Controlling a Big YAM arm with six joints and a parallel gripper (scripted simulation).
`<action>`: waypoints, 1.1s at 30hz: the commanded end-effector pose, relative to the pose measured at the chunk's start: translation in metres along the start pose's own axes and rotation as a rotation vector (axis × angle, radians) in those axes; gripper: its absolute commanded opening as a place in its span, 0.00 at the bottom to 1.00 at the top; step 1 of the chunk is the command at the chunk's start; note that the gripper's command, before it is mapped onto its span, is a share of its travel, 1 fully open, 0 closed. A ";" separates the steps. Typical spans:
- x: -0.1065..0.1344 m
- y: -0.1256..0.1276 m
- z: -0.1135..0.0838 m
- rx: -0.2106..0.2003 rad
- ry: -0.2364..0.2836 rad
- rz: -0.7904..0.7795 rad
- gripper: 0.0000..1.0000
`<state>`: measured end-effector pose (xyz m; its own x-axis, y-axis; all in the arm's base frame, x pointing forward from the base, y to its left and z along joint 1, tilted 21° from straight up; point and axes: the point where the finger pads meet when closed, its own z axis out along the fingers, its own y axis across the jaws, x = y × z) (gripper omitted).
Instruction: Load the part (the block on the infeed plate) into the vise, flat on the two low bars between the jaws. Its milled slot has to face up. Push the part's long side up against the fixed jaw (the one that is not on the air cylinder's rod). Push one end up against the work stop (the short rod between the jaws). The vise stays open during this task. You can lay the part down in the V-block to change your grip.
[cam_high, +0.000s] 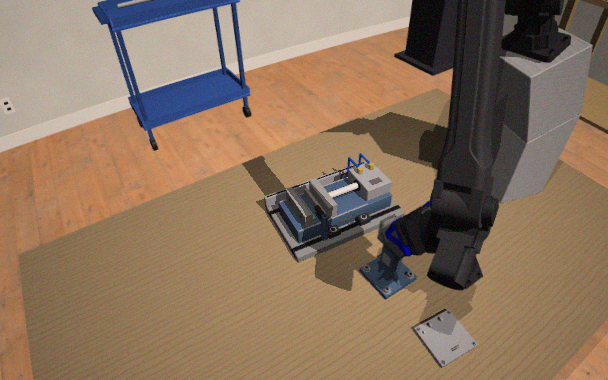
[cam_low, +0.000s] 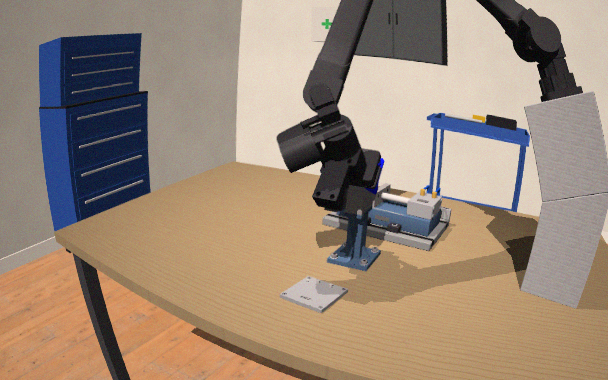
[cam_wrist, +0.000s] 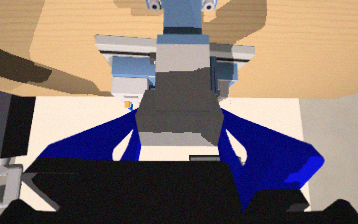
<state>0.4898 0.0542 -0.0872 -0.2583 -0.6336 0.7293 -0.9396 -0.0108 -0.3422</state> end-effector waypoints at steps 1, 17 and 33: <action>0.001 -0.011 0.003 0.011 0.000 0.019 0.00; 0.001 -0.015 0.002 0.015 -0.002 0.027 0.00; 0.001 -0.015 0.002 0.015 -0.002 0.027 0.00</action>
<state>0.4897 0.0538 -0.0894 -0.2575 -0.6334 0.7297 -0.9399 -0.0111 -0.3413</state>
